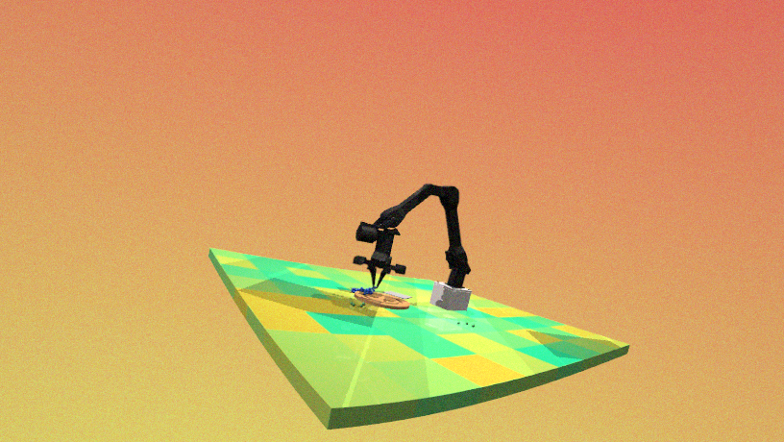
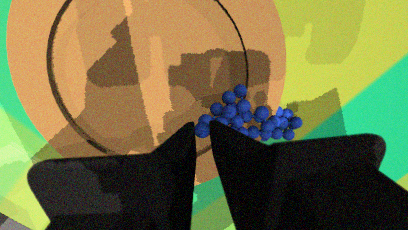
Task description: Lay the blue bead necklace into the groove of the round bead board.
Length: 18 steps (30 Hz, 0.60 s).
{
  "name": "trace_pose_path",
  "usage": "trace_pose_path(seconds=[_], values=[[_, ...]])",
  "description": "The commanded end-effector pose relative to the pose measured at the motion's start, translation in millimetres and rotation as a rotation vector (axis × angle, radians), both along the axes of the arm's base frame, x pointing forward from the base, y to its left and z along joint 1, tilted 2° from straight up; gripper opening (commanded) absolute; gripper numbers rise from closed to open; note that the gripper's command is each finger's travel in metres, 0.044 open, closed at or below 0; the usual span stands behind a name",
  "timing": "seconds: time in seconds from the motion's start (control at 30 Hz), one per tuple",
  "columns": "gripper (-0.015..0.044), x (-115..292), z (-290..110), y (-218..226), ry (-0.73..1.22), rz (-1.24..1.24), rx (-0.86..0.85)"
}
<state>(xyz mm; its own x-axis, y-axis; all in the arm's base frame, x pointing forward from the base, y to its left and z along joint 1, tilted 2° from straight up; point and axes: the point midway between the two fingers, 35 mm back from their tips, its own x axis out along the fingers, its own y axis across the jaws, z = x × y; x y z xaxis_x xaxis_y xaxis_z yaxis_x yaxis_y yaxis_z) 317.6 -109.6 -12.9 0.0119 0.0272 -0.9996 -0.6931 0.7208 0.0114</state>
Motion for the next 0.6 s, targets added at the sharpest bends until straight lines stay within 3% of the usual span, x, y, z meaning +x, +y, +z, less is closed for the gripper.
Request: trace_pose_path(seconds=[0.0,0.33,0.57], values=[[0.0000,0.0,-2.1,2.7,-0.006,-0.003,-0.001],[0.0000,0.2,-18.5,3.1,-0.006,-0.003,-0.001],[0.0184,3.1,-8.2,1.4,-0.019,0.000,-0.007]])
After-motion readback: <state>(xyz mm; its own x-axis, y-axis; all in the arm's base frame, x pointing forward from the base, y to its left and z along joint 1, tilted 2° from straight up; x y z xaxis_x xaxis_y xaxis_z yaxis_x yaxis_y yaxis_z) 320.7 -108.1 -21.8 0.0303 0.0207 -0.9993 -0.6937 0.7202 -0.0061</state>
